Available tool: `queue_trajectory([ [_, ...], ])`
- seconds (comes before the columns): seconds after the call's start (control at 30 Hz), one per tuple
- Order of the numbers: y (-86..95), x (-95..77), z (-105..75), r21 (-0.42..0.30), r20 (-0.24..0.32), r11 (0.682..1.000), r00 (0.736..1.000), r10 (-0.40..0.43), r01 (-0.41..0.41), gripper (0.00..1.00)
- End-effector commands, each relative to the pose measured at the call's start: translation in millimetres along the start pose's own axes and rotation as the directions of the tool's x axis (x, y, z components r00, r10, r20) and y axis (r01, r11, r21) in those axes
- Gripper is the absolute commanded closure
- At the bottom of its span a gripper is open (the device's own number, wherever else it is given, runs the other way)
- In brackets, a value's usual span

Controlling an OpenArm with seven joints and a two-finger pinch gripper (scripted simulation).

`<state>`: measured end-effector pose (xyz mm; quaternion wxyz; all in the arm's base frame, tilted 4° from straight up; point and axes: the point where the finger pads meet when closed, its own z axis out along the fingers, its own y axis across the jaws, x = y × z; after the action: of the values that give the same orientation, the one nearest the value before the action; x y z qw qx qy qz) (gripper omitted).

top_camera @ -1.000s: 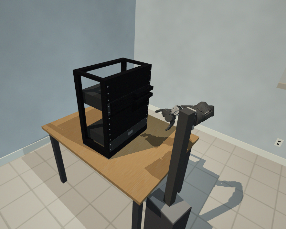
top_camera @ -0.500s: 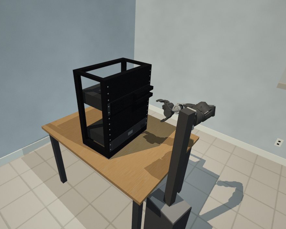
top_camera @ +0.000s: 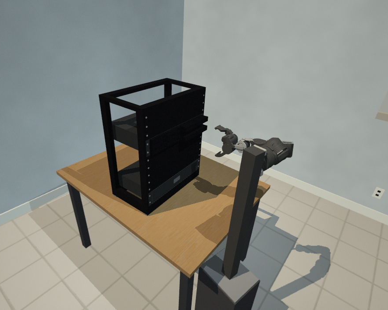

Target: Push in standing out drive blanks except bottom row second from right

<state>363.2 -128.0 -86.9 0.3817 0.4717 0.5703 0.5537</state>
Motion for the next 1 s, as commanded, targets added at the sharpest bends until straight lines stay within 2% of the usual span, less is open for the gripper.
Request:
queue_trajectory([
  [0.0,8.1,-0.9,-1.0,-0.041,0.005,0.999,1.000,-0.012,0.012,0.00],
  [0.43,26.5,-0.4,-4.8,-0.134,0.010,0.990,0.999,-0.044,0.045,0.00],
  [0.97,29.2,-0.3,-5.5,-0.148,0.011,0.988,0.999,-0.048,0.050,0.00],
])
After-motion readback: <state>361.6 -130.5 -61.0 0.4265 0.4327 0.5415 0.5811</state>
